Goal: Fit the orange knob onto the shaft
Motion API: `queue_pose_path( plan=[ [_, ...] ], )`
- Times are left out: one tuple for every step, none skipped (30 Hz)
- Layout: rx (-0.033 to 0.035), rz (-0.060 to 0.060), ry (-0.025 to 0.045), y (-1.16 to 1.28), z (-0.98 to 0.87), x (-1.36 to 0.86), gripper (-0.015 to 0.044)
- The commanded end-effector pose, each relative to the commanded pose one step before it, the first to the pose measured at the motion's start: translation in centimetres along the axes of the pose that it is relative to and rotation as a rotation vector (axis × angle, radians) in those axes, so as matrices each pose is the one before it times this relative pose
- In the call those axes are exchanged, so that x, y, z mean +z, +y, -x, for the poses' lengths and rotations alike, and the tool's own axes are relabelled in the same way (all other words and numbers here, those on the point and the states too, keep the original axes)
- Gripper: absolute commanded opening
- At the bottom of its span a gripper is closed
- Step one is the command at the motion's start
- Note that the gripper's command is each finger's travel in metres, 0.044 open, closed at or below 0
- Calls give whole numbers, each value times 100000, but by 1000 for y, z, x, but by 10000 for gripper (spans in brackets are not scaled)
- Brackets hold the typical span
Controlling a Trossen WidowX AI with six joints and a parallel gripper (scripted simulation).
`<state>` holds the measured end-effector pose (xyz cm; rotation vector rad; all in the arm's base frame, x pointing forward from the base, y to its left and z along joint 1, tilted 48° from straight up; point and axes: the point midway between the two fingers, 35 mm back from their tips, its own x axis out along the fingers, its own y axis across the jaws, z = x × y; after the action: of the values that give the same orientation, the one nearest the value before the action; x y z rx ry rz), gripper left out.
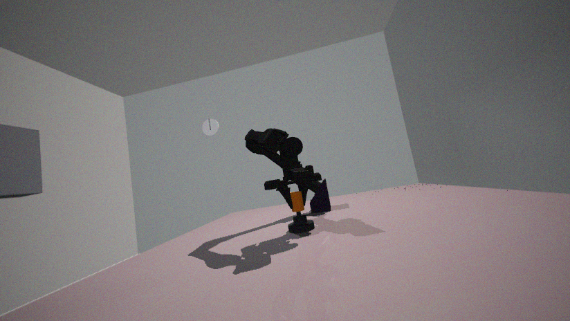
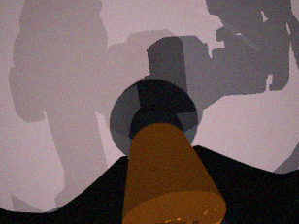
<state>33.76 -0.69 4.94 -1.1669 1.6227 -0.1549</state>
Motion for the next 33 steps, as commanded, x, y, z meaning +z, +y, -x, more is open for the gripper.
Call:
queue_pose_path(
  plan=[
    [-135,-414,-240,-171,348,69,0],
    [1,0,0,-4,29,-8,0],
    [0,873,0,-1,2,3,0],
    [0,1664,0,-2,1,8,0],
    [0,2822,0,-3,-2,16,0],
    [0,3222,-1,-6,-8,28,0],
    [-1,3867,-1,-9,-20,47,0],
    [-2,4365,-2,-10,-43,73,0],
    [-2,3078,-1,7,-66,77,0],
    [-1,1043,0,30,-71,49,0],
    [0,0,0,26,-44,13,0],
    [0,0,0,26,-35,11,0],
    [0,0,0,31,-25,7,0],
    [0,1,1,23,-16,-6,0],
    [0,0,0,7,-11,-5,0],
    [0,0,0,10,-8,-4,0],
    [0,1,0,15,-4,-10,0],
    [1,1,0,14,0,-13,0],
    [1,1,0,15,2,-15,0],
    [1,1,1,21,4,-24,0],
    [1,2,1,23,9,-36,0],
    [1,2,1,21,13,-41,0],
    [1,2,1,15,16,-43,0],
    [1,2,1,3,20,-41,0],
    [0,1,1,-12,26,-35,0],
    [0,1,0,-20,27,-27,0],
    [0,0,0,-24,27,-21,0],
    [0,0,0,-28,25,-18,0],
    [0,0,0,-30,23,-14,0],
    [0,0,0,-24,20,-10,0],
    [0,0,0,-20,15,-6,0],
    [0,0,0,-18,10,2,0],
    [0,-1,-1,-20,8,12,0]
  ],
)
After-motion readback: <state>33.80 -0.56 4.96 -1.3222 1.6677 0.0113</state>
